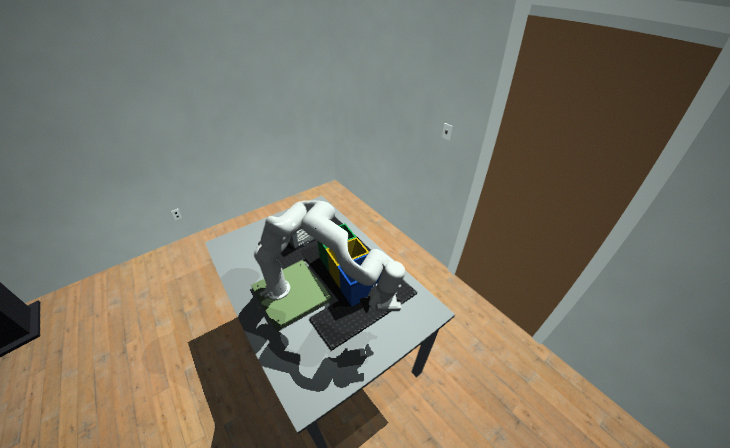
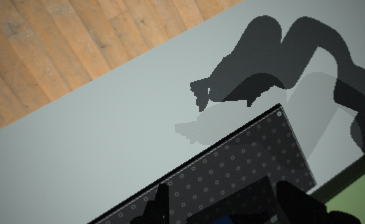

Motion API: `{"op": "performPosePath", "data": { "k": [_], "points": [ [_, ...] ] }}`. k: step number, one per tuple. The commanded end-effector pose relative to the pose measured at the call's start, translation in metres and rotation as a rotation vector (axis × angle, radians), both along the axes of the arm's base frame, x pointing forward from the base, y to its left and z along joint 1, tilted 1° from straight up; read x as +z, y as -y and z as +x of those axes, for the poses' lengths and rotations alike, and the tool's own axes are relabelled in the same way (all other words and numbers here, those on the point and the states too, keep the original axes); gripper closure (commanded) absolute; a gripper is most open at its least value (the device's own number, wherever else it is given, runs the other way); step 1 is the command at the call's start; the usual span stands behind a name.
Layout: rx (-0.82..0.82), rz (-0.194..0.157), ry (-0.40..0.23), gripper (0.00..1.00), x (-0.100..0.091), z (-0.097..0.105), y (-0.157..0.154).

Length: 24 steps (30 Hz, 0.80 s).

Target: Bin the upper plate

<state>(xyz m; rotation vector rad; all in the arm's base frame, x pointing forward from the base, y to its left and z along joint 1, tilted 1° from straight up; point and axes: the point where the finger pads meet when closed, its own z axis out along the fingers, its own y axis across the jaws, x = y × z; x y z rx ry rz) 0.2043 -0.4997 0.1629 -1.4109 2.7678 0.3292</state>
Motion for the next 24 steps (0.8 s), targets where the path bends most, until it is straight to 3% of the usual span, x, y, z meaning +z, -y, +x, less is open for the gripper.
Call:
{"op": "performPosePath", "data": {
  "k": [1,5,12,17,24],
  "points": [
    [0.039,-0.008,0.005,0.0,0.006,0.015,-0.008],
    [0.16,-0.012,0.025,0.0,0.011,0.033,-0.02],
    [0.161,-0.014,0.02,0.0,0.015,0.047,-0.032],
    [0.316,-0.018,0.045,0.0,0.021,0.067,-0.049],
    [0.382,-0.022,0.05,0.0,0.027,0.088,-0.069]
  ]
}}
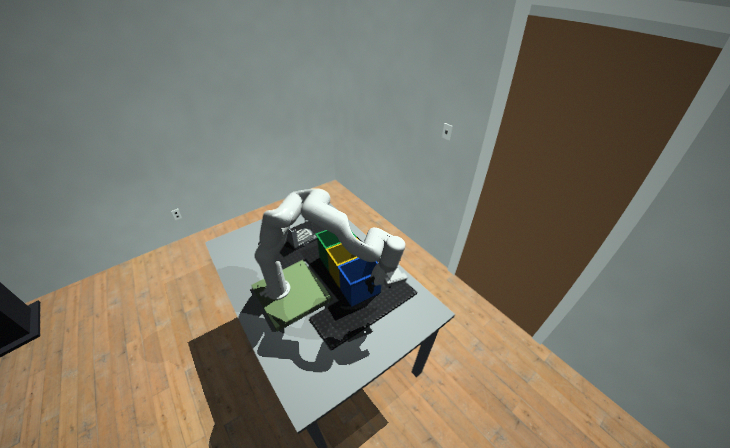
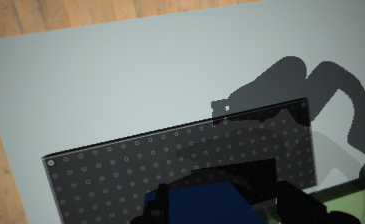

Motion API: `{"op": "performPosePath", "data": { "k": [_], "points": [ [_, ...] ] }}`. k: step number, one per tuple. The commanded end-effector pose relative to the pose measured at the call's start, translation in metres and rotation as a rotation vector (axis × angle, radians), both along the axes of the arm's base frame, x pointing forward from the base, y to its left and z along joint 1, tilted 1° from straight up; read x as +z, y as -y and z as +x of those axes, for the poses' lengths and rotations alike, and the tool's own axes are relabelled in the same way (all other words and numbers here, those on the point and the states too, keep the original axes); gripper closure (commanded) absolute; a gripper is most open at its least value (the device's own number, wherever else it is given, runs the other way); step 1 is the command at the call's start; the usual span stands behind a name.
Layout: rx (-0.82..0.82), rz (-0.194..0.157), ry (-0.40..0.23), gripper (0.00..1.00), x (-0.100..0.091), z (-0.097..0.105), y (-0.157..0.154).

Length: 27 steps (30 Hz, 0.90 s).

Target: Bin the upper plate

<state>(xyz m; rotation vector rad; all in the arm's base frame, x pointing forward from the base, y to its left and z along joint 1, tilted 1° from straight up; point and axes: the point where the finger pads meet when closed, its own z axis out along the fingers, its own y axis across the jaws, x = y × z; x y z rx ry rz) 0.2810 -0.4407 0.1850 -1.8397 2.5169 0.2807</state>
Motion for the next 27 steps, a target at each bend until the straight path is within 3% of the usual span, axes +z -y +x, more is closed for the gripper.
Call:
{"op": "performPosePath", "data": {
  "k": [1,9,14,22,27],
  "points": [
    [0.098,-0.006,0.017,0.0,0.006,0.015,-0.014],
    [0.155,-0.01,0.02,0.0,0.012,0.034,-0.034],
    [0.31,-0.011,0.043,0.0,0.016,0.05,-0.055],
    [0.344,-0.014,0.044,0.0,0.021,0.063,-0.073],
    [0.466,-0.015,0.06,0.0,0.025,0.076,-0.094]
  ]
}}
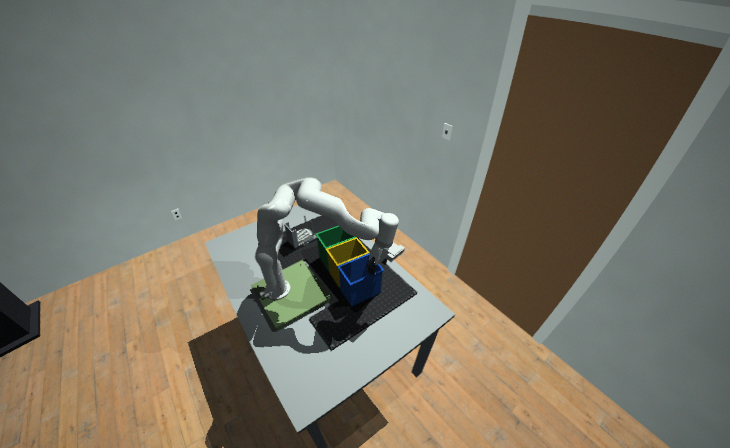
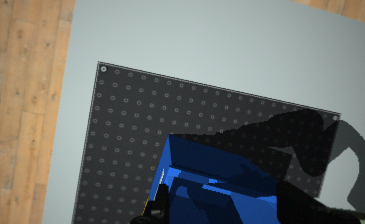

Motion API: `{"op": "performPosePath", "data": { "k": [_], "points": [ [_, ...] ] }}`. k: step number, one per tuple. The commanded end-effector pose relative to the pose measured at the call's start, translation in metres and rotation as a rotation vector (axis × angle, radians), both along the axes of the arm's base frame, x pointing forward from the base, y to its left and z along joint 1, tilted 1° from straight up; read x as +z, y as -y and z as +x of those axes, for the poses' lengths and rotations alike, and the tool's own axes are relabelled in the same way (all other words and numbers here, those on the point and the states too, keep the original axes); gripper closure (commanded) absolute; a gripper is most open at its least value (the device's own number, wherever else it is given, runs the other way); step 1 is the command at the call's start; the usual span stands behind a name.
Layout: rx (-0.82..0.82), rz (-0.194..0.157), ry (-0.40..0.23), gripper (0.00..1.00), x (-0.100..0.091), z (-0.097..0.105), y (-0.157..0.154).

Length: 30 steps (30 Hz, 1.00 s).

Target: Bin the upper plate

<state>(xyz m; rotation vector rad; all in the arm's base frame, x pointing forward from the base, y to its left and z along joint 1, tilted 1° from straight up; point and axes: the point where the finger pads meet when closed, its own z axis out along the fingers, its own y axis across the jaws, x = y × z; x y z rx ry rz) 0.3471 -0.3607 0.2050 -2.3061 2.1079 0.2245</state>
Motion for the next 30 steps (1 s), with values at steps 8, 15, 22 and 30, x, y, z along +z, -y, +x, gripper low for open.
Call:
{"op": "performPosePath", "data": {
  "k": [8,15,22,30],
  "points": [
    [0.203,-0.008,0.028,0.0,0.011,0.026,-0.043],
    [0.26,-0.01,0.033,0.0,0.015,0.037,-0.064],
    [0.383,-0.012,0.046,0.0,0.02,0.049,-0.097],
    [0.516,-0.012,0.062,0.0,0.024,0.056,-0.119]
  ]
}}
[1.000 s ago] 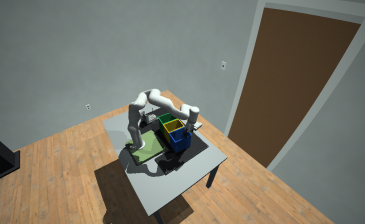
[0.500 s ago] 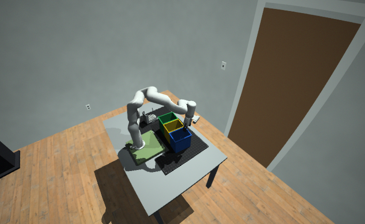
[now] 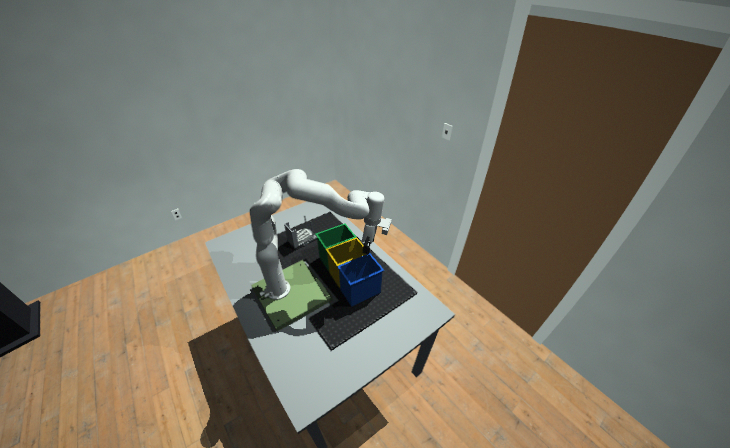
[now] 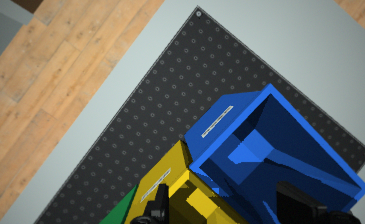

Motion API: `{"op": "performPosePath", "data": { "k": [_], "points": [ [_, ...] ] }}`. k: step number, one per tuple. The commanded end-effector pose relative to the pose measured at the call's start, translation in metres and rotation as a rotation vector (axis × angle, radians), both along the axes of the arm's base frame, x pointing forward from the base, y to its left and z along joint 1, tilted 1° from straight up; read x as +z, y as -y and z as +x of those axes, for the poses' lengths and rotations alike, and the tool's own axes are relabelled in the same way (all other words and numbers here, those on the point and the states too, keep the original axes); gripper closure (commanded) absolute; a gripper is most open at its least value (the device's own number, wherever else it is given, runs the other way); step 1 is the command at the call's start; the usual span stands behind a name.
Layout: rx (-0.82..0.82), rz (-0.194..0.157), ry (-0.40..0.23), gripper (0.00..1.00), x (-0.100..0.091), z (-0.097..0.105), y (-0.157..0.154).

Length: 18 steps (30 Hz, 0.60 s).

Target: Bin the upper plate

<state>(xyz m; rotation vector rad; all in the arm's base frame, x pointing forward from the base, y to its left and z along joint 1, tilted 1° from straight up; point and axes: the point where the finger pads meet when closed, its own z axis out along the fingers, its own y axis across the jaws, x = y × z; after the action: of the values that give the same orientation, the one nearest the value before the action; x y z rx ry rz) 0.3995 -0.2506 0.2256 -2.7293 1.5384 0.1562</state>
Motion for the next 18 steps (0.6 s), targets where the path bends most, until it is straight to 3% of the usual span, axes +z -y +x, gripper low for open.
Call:
{"op": "performPosePath", "data": {
  "k": [1,5,10,16,18],
  "points": [
    [0.086,-0.003,0.015,0.0,0.004,0.005,-0.014],
    [0.087,-0.005,0.013,0.0,0.006,0.009,-0.029],
    [0.243,-0.004,0.031,0.0,0.009,0.014,-0.053],
    [0.243,-0.006,0.029,0.0,0.011,0.017,-0.067],
    [0.309,-0.006,0.037,0.0,0.012,0.018,-0.077]
  ]
}}
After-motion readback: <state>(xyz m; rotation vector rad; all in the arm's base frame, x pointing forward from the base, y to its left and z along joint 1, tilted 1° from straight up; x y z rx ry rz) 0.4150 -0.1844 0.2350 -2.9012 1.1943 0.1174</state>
